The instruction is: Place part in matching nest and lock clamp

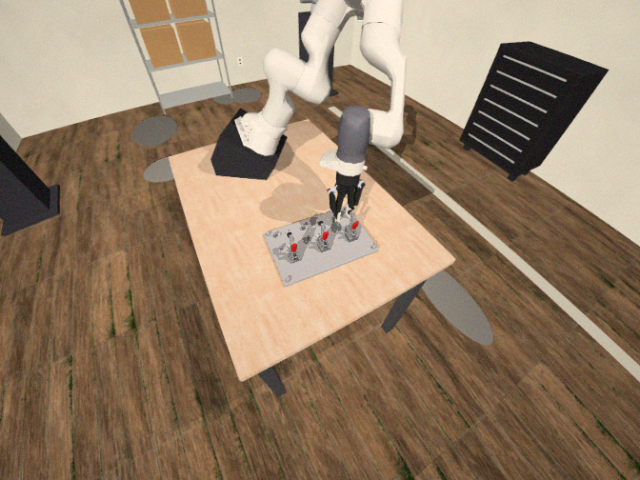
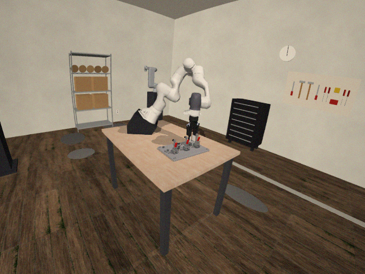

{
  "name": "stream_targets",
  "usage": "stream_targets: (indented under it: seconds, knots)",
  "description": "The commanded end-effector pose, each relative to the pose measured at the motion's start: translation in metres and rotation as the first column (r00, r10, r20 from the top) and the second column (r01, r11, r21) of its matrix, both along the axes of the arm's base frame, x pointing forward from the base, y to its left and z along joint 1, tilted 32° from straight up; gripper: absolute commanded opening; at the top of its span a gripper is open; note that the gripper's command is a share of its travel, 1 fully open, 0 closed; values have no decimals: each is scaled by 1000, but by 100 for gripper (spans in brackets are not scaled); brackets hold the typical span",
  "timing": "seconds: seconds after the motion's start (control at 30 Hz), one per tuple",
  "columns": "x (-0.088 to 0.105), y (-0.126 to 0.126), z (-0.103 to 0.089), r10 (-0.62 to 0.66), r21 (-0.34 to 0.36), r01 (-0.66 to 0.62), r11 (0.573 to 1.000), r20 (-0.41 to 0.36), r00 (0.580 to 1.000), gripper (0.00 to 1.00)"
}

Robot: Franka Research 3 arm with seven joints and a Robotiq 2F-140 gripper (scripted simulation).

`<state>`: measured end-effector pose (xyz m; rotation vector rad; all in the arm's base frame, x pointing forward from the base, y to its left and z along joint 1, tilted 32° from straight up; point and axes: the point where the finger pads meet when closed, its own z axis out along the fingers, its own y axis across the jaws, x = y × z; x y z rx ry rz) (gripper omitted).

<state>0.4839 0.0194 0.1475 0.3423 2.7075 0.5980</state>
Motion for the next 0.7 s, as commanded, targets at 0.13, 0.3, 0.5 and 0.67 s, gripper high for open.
stream_targets:
  seconds: [0.13,0.3,0.5,0.67]
  knots:
    - [3,-1,1,3,-2,-3,1000,5,1000,0]
    - [4,-2,1,3,-2,-3,1000,5,1000,0]
    - [4,-2,1,3,-2,-3,1000,5,1000,0]
    - [4,-2,1,3,-2,-3,1000,5,1000,0]
